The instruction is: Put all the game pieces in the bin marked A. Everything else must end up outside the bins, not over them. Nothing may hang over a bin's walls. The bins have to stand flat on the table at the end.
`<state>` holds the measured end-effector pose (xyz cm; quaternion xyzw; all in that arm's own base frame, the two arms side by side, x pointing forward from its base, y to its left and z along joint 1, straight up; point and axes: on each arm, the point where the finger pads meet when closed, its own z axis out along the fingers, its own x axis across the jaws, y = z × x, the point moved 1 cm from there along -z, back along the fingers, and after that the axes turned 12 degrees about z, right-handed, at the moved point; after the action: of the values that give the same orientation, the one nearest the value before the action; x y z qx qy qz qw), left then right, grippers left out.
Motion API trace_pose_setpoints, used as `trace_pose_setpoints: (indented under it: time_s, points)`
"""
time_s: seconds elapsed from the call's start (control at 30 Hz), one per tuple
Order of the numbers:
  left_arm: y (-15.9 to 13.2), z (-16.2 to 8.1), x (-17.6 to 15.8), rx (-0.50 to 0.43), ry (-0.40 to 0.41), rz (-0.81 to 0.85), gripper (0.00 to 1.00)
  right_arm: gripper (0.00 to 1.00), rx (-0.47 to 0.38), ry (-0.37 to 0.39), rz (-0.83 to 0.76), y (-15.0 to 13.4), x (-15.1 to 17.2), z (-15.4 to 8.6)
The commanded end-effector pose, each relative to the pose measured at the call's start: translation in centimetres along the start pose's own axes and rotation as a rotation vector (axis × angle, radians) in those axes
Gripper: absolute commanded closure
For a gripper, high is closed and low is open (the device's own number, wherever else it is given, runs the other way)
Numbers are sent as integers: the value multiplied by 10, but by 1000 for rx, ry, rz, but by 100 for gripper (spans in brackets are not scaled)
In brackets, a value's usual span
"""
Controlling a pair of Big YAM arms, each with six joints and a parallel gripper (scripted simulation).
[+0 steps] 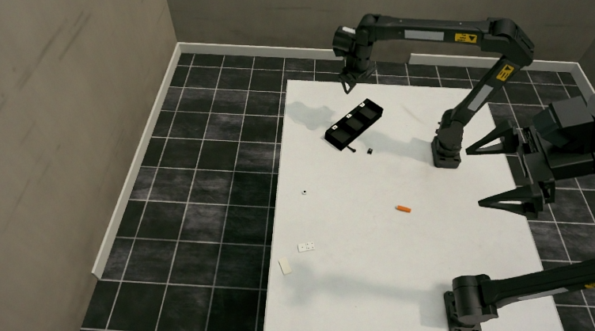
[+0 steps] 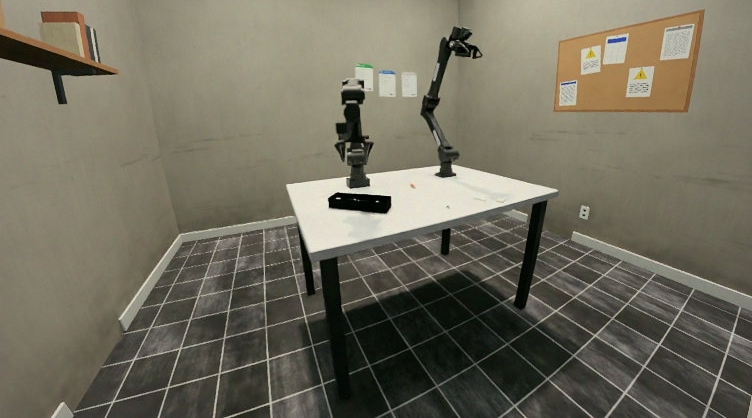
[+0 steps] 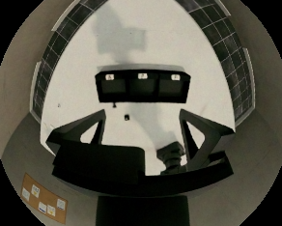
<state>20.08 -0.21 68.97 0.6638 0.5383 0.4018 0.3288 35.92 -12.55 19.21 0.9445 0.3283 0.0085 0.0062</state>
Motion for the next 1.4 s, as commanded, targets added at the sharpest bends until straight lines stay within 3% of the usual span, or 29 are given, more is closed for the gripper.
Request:
trace_pose_setpoints:
  time_s: [0.0, 0.07, 0.1, 0.17, 0.2, 0.23, 0.27, 0.53, 0.6, 0.63, 0.77, 0.93, 1.03, 1.1, 1.17, 1.2, 1.27, 1.37]
  points:
    - [5, -16, 3, -29, 10, 4, 0, 0, -20, 10, 11, 15, 6, -30]
    - [5, -16, 3, -29, 10, 4, 0, 0, -19, 9, 11, 15, 5, -32]
    - [5, -16, 3, -29, 10, 4, 0, 0, 27, -19, 11, 0, -4, -12]
    - [5, -16, 3, -29, 10, 4, 0, 0, 32, -23, 11, -1, -4, -9]
    - [5, -16, 3, -29, 10, 4, 0, 0, -13, 7, 2, 7, 4, -25]
    - [5, -16, 3, -29, 10, 4, 0, 0, -13, 7, 2, 7, 4, -25]
    - [5, -16, 3, -29, 10, 4, 0, 61, 1, -2, -70, -5, 10, -12]
    - [5, -16, 3, -29, 10, 4, 0, 61, 14, -5, -366, -46, 62, 11]
    - [5, -16, 3, -29, 10, 4, 0, 61, 14, -5, -366, -46, 62, 11]
    - [5, -16, 3, -29, 10, 4, 0, 61, -13, 11, -470, -40, 79, -3]
    - [5, -16, 3, -29, 10, 4, 0, 61, 13, -2, -602, -69, 96, 18]
    - [5, -16, 3, -29, 10, 4, 0, 61, -1, 6, -765, -85, 143, 10]
    - [5, -16, 3, -29, 10, 4, 0, 61, 13, 1, -874, -106, 154, 27]
    - [5, -16, 3, -29, 10, 4, 0, 61, -9, 16, -939, -112, 175, 21]
    - [5, -16, 3, -29, 10, 4, 0, 61, -9, 16, -939, -112, 175, 21]
    - [5, -16, 3, -29, 10, 4, 0, 61, -51, 47, -989, -118, 181, 9]
    - [5, -16, 3, -29, 10, 4, 0, 61, -28, 34, -998, -128, 195, 28]
    - [5, -16, 3, -29, 10, 4, 0, 61, -26, 36, -976, -144, 214, 35]
